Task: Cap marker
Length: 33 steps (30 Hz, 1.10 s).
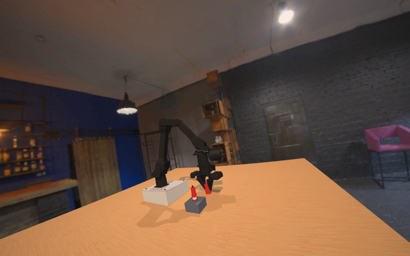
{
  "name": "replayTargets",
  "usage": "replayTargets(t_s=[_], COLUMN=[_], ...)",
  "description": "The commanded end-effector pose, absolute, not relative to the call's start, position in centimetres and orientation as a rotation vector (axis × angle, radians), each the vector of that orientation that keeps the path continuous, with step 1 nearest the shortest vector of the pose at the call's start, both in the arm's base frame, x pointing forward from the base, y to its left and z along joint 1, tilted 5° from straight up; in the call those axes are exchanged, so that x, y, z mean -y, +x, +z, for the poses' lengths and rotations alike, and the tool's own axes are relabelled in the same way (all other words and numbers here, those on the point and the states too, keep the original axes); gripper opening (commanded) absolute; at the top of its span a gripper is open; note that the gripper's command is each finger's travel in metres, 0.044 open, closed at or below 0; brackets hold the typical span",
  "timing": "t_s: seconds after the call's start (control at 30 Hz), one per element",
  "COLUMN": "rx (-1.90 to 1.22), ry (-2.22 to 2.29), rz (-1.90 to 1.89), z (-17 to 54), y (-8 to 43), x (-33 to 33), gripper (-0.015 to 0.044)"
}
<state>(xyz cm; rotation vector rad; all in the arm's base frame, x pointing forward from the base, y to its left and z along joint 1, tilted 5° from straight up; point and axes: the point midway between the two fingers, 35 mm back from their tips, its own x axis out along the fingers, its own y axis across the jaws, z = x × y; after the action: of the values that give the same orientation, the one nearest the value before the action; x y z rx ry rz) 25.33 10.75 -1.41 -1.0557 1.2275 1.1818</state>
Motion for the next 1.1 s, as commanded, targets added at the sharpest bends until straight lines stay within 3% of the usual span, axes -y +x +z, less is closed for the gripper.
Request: replayTargets(t_s=[0.0,1.07], rx=[-1.227,-1.229], ry=[-1.053,-1.059], rz=[1.181,1.176], z=[-0.7,5.9], y=[25.5,27.0], x=[-10.7,-6.7], gripper=[0.0009,0.0])
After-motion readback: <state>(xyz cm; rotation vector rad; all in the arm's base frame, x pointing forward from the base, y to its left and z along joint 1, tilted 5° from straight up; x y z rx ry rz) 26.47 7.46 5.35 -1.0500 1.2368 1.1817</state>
